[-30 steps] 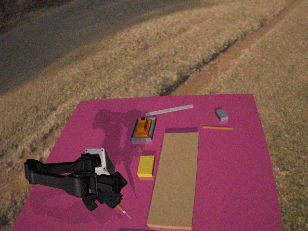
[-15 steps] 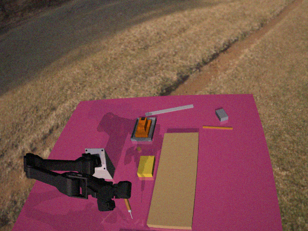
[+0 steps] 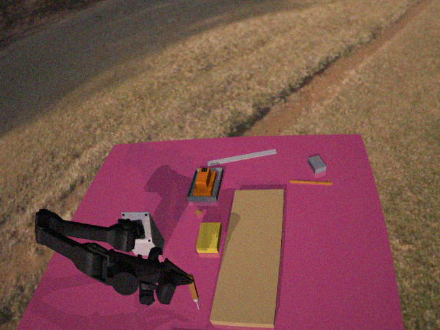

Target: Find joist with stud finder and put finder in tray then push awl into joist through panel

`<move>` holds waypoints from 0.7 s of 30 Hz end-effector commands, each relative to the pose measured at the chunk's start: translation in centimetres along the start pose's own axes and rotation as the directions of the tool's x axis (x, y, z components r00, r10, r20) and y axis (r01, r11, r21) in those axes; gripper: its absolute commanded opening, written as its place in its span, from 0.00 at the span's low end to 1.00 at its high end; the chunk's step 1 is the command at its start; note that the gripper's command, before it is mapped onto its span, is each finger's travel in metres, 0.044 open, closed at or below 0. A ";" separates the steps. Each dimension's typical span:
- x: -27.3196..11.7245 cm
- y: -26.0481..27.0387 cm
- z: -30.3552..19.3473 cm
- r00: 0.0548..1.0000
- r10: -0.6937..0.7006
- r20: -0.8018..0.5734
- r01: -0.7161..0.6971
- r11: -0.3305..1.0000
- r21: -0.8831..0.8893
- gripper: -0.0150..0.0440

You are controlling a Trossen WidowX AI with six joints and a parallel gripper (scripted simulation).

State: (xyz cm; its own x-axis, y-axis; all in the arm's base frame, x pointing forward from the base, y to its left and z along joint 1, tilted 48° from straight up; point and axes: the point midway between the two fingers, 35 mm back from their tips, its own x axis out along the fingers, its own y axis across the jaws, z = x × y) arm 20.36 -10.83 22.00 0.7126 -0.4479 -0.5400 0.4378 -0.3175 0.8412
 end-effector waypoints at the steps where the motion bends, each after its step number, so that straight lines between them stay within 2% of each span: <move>1: -0.7 1.7 -0.7 0.991 0.115 -0.071 -0.102 0.980 0.170 0.25; 8: -2.5 4.4 -1.8 0.936 0.304 -0.177 -0.204 0.879 0.430 0.25; 14: -4.6 6.4 -2.6 0.856 0.448 -0.257 -0.220 0.766 0.604 0.25; 17: -4.9 6.6 -2.7 0.845 0.464 -0.266 -0.218 0.753 0.621 0.25; 18: -4.2 6.2 -2.4 0.872 0.426 -0.240 -0.222 0.783 0.581 0.25; 21: -3.7 6.2 -2.5 0.877 0.418 -0.238 -0.215 0.783 0.584 0.25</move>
State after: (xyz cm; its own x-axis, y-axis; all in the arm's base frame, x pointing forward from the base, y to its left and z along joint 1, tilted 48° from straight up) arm 21.44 -8.94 29.54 0.9395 -0.3266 -0.1031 -0.1389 -0.6385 0.7570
